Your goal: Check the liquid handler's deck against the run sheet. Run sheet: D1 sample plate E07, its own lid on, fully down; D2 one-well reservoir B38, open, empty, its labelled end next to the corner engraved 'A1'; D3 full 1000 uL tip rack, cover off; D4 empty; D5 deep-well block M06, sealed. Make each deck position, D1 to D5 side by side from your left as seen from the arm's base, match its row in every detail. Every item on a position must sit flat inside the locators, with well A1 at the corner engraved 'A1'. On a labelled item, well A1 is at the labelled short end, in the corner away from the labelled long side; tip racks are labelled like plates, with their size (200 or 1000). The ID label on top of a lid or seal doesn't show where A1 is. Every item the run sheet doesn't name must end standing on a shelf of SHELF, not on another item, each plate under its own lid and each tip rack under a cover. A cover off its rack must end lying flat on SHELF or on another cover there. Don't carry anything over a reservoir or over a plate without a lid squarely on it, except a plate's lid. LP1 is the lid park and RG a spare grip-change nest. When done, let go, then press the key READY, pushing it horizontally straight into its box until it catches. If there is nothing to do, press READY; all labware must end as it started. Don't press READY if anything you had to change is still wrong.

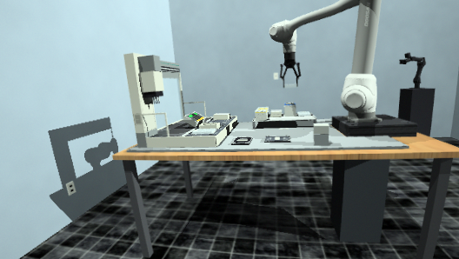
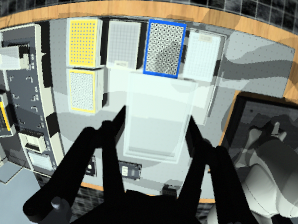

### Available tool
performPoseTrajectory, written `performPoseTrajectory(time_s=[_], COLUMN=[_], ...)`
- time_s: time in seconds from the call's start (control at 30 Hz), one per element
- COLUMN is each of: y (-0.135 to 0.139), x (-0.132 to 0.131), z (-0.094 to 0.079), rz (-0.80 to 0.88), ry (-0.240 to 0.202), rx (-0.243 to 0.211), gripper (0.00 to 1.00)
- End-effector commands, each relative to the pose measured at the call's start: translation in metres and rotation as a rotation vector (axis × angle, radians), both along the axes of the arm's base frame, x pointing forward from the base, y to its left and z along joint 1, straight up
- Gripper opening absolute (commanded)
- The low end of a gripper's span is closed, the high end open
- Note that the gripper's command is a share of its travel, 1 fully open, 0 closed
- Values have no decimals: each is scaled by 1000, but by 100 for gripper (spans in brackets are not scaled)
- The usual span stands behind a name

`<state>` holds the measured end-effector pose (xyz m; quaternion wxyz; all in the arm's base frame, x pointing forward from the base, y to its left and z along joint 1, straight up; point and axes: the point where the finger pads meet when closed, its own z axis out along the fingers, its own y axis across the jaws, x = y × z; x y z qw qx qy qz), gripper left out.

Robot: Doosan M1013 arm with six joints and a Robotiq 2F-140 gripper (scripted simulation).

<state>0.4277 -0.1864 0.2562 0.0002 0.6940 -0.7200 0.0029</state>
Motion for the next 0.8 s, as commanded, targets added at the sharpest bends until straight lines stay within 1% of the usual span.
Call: performPoseTrajectory(time_s=[0.0,0.03,0.1,0.6,0.67,0.77], y=[14,19,19,94,94,109], x=[1,1,1,1,1,1], z=[1,1,1,0,0,0], rz=[0,0,0,0,0,0], ry=[-1,-1,-1,-1,-1,-1], rx=[0,0,0,0,0,0], gripper=[10,10,10,10,10,10])
